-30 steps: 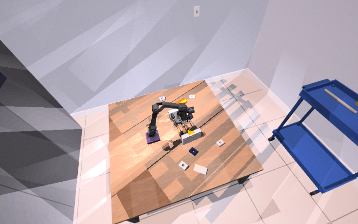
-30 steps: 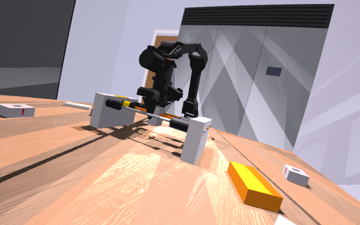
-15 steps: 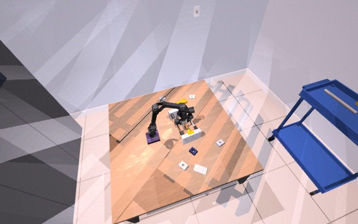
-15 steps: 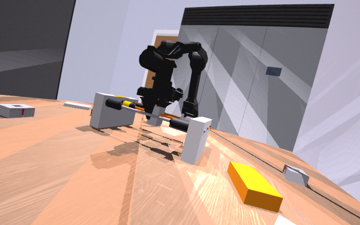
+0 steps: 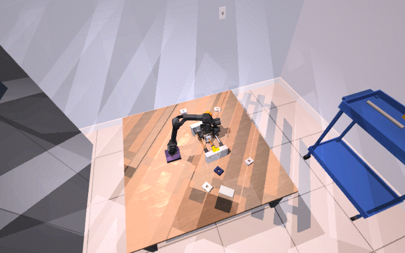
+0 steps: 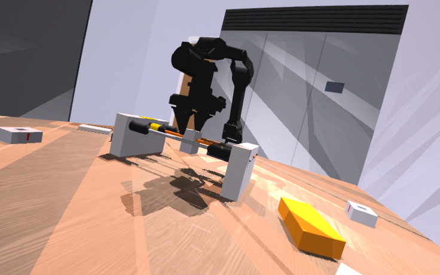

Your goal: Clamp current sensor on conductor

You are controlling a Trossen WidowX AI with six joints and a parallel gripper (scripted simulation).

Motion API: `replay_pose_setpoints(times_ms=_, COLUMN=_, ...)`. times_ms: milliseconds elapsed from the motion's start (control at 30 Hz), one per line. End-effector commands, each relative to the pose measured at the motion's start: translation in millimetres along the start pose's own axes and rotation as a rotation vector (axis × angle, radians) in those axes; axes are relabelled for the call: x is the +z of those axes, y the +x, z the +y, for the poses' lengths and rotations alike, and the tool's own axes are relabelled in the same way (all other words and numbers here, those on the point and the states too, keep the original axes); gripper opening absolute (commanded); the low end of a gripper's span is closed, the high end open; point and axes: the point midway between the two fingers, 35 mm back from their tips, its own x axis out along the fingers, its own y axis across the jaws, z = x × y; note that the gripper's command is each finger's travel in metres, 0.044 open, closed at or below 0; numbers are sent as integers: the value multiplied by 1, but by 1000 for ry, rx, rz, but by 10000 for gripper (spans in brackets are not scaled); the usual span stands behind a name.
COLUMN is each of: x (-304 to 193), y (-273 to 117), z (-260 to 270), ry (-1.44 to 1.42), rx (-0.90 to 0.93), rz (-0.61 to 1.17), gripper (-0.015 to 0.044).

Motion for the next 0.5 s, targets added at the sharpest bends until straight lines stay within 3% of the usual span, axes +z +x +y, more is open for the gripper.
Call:
replay_pose_setpoints(times_ms=0, x=0, y=-49, z=1, ry=-4, rx=-20, rz=1, gripper=440)
replay_pose_setpoints(times_ms=100, x=1, y=-68, z=4, ry=-4, rx=-21, rz=1, gripper=440)
replay_pose_setpoints(times_ms=467, x=1, y=-68, z=4, ry=-4, rx=-21, rz=1, gripper=440)
